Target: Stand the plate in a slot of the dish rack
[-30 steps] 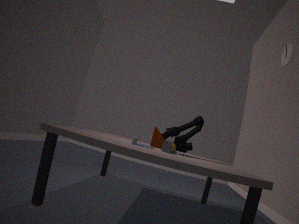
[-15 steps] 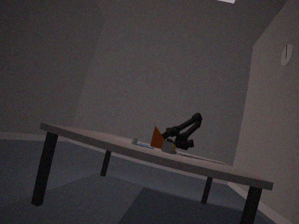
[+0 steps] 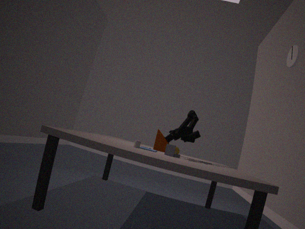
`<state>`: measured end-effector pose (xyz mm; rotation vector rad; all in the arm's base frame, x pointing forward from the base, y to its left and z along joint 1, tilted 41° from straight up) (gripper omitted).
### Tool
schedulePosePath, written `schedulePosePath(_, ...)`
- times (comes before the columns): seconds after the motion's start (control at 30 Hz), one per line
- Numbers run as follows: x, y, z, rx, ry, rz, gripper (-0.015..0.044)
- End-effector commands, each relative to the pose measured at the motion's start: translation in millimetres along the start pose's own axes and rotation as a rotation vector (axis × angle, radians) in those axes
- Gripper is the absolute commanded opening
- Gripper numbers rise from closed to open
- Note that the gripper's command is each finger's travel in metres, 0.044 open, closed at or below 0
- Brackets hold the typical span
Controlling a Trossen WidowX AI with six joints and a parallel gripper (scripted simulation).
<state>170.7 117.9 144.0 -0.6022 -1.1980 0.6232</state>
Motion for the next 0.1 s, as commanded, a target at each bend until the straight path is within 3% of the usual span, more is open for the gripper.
schedulePosePath(0.0, 1.0, -5.5, -0.8, 0.005, -0.002, 0.015, 0.04)
schedulePosePath(0.07, 1.2, -6.1, -4.8, 0.016, 0.016, 0.056, 0.04)
Point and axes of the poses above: the point midway between the two fingers, 35 mm back from their tips, its own z axis back along the fingers, its own x axis across the jaws, y = z × x, the point moved 9 cm from there along z, back along the fingers, and after that the axes turned 3 degrees about -z, right-handed, at the moved point
